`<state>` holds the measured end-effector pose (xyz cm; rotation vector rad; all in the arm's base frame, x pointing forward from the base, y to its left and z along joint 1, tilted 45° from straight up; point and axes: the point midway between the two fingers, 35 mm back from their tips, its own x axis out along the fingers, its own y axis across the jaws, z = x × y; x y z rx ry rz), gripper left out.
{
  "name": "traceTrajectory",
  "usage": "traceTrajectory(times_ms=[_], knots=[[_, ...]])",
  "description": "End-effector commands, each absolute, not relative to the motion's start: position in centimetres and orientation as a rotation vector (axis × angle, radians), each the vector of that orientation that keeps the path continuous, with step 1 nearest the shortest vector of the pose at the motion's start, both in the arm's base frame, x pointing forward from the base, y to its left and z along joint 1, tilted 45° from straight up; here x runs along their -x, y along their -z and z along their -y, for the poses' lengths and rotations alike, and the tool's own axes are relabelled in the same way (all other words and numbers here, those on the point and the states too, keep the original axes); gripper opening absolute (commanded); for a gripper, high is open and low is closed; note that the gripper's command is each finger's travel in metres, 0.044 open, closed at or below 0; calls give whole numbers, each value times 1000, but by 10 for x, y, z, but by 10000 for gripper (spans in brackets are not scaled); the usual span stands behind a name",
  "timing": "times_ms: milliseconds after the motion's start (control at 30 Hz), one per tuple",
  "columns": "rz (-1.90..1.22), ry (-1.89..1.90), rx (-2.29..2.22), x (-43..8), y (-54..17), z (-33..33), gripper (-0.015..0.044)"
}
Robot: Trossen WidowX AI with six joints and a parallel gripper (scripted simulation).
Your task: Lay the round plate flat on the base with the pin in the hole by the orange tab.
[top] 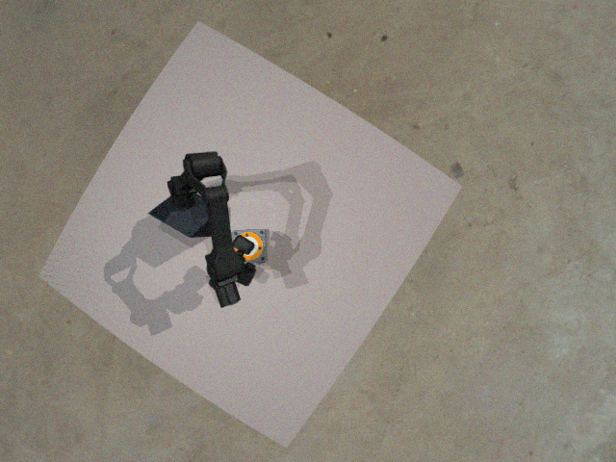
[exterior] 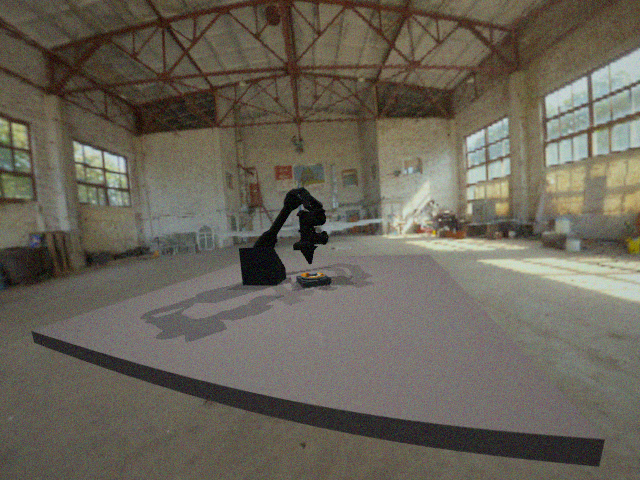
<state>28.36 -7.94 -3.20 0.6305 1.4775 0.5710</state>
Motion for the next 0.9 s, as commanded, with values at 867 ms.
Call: traceTrajectory(times_ms=[867], knots=[[-1506,-563,-643,-268,67,45,0]])
